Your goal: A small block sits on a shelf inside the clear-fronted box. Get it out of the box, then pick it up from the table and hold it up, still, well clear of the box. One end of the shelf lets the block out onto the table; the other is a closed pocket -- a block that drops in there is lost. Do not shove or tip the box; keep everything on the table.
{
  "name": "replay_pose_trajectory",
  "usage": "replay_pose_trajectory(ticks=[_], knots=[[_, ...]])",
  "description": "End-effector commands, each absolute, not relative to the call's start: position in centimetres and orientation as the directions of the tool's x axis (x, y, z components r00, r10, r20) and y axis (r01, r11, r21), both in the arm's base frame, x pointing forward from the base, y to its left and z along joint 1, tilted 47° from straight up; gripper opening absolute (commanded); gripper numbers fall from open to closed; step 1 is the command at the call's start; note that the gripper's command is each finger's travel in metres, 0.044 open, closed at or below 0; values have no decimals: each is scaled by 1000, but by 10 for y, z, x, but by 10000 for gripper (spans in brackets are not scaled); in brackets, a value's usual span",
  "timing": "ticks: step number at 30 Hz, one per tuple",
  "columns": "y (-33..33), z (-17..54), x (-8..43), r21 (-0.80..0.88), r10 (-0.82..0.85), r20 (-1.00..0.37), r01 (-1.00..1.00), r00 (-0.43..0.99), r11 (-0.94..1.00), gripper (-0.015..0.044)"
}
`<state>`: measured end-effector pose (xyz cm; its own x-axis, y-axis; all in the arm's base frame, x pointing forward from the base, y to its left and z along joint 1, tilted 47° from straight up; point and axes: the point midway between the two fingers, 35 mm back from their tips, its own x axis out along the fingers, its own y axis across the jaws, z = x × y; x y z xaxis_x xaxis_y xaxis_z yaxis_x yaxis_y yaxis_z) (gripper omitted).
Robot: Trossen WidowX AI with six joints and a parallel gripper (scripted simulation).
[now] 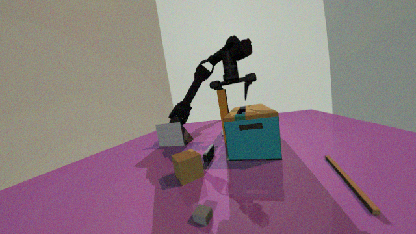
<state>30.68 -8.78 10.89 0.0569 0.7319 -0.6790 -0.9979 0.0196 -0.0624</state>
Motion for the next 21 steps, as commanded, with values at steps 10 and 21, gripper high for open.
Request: replay_pose_trajectory(ticks=[10,21], knots=[[-103,92,309,-59,732,-680,-998,51,16,400],[-115,79,309,-56,733,-678,-998,50,16,400]])
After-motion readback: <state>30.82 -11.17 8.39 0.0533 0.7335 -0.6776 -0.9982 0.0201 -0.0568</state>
